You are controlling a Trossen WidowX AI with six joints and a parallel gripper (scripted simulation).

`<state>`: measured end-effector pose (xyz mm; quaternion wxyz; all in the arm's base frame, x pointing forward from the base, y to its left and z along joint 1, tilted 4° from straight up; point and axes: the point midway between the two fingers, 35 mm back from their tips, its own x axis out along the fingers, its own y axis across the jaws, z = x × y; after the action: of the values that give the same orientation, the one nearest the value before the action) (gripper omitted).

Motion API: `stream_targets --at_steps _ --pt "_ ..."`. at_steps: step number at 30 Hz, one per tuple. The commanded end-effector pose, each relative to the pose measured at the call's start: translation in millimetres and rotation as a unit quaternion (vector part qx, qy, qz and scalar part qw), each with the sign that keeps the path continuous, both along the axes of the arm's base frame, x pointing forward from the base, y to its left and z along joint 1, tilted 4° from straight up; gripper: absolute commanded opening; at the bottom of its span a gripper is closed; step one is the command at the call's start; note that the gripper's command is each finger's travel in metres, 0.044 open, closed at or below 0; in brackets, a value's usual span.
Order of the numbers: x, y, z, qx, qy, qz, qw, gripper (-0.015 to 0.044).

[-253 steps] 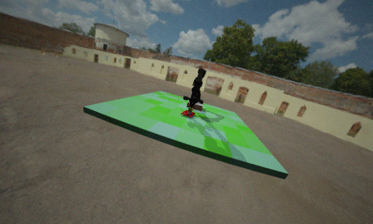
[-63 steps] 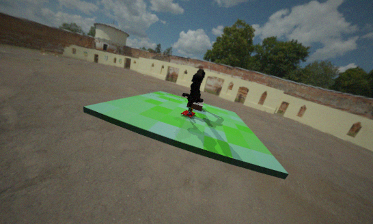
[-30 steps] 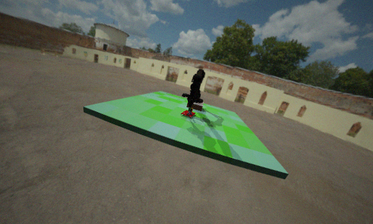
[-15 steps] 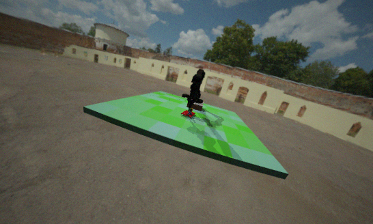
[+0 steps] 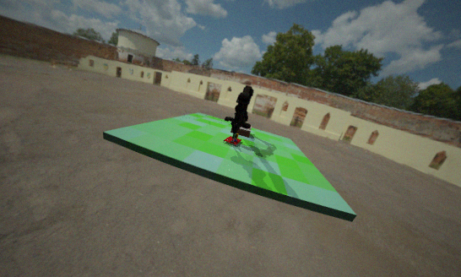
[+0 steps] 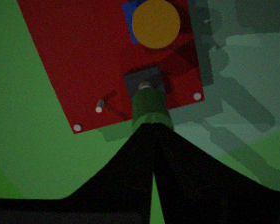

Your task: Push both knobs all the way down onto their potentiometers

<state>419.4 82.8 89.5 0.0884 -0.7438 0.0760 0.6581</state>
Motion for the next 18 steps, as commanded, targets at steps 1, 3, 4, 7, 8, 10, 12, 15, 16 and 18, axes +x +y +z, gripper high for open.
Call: stream_targets --at_steps 1,3,4,7,8,10,12,15,16,18 --pt "1.5 1.0 -9.7 0.002 0.004 0.003 1.000 0.0000" --pt "1.5 1.0 -9.7 0.002 0.004 0.003 1.000 0.0000" --pt "1.5 1.0 -9.7 0.002 0.004 0.003 1.000 0.0000" --pt "1.5 1.0 -9.7 0.002 0.004 0.003 1.000 0.0000" --pt "1.5 1.0 -9.9 0.002 0.004 0.003 1.000 0.0000" --pt "1.7 1.0 -11.1 0.002 0.004 0.003 1.000 0.0000" --pt "1.9 1.0 -12.9 0.002 0.004 0.003 1.000 0.0000" --pt "2.0 1.0 -13.9 0.002 0.004 0.003 1.000 0.0000" --pt "2.0 1.0 -13.9 0.002 0.004 0.003 1.000 0.0000" --pt "2.0 1.0 -13.9 0.002 0.004 0.003 1.000 0.0000"
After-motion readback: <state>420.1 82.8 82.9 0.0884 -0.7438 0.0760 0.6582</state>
